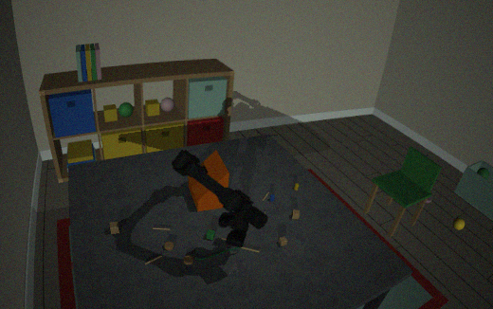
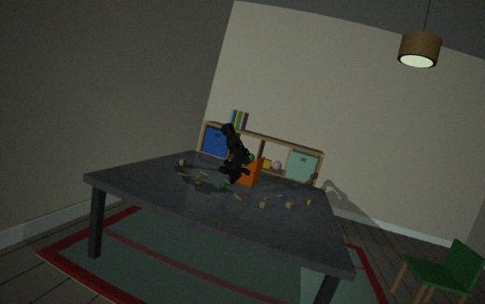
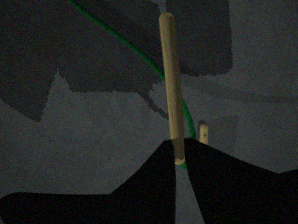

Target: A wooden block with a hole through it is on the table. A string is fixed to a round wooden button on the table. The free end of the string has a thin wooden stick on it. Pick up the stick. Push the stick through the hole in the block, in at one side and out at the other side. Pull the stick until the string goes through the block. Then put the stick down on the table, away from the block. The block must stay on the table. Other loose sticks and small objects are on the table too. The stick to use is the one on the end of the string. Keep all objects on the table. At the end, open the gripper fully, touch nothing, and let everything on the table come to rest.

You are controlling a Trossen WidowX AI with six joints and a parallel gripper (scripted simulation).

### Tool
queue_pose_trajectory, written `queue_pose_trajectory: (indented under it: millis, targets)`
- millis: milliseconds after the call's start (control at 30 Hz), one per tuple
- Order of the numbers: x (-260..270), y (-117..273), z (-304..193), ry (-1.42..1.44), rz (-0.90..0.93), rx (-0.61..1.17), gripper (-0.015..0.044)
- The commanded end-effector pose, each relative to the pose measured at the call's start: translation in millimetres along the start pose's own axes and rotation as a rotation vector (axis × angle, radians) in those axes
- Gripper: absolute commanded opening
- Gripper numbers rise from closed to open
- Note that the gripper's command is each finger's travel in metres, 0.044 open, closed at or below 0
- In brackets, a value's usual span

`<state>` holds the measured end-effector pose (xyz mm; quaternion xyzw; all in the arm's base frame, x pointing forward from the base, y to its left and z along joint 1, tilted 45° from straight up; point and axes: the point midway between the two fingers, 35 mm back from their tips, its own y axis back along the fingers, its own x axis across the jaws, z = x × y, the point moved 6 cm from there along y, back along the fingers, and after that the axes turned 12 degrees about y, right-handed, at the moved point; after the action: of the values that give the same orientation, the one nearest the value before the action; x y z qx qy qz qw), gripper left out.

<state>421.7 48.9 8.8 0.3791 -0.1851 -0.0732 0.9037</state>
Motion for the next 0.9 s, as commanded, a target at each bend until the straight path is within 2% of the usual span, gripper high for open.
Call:
queue_pose_trajectory:
  millis: [0,867]
  targets:
    - [1,-1,-6,-0.003,-0.003,0.002,0.0]
    - [6,-1,-39,-0.005,-0.002,0.007,0.0]
